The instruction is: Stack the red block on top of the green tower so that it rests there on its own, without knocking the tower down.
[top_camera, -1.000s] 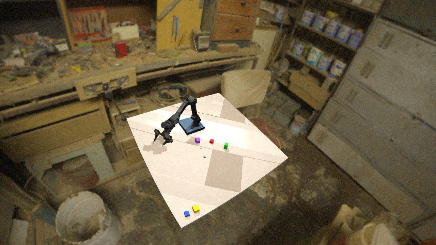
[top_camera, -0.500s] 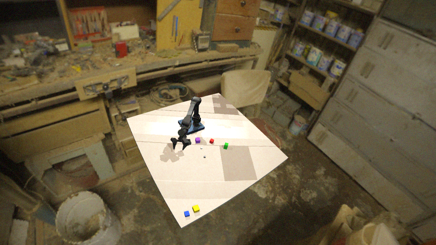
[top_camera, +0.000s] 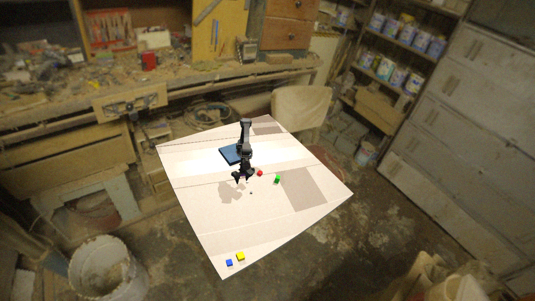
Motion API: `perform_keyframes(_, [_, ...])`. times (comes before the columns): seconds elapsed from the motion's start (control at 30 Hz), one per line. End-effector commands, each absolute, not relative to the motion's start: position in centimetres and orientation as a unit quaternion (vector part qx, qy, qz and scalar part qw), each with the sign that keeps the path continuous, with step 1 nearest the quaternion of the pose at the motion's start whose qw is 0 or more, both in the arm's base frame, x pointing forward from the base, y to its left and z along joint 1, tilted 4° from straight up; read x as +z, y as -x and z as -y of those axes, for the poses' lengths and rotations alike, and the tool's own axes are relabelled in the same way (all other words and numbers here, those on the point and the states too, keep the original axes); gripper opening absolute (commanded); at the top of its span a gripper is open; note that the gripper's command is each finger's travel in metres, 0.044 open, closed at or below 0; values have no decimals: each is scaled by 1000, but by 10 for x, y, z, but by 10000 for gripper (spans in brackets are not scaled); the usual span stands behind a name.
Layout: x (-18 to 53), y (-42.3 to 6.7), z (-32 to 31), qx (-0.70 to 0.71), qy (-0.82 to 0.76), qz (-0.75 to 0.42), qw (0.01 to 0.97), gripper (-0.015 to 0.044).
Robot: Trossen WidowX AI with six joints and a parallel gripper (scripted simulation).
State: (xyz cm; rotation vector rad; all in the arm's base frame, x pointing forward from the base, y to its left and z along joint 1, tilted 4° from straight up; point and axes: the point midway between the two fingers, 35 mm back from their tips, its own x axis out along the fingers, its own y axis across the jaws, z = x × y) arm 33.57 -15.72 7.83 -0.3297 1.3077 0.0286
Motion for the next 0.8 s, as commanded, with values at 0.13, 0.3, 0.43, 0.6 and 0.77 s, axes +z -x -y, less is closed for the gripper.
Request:
perform_keyframes(0.13, [80, -327, 83, 87, 150, -628, 759, 440])
perform_keyframes(0.3, [82, -314, 38, 131, 152, -644, 738, 440])
perform_keyframes(0.43, [85, -301, 7, 163, 161, -658, 718, 440])
perform_keyframes(0.6, [88, -281, -27, 195, 173, -675, 691, 440])
perform_keyframes(0.77, [91, -266, -48, 215, 182, -686, 671, 440])
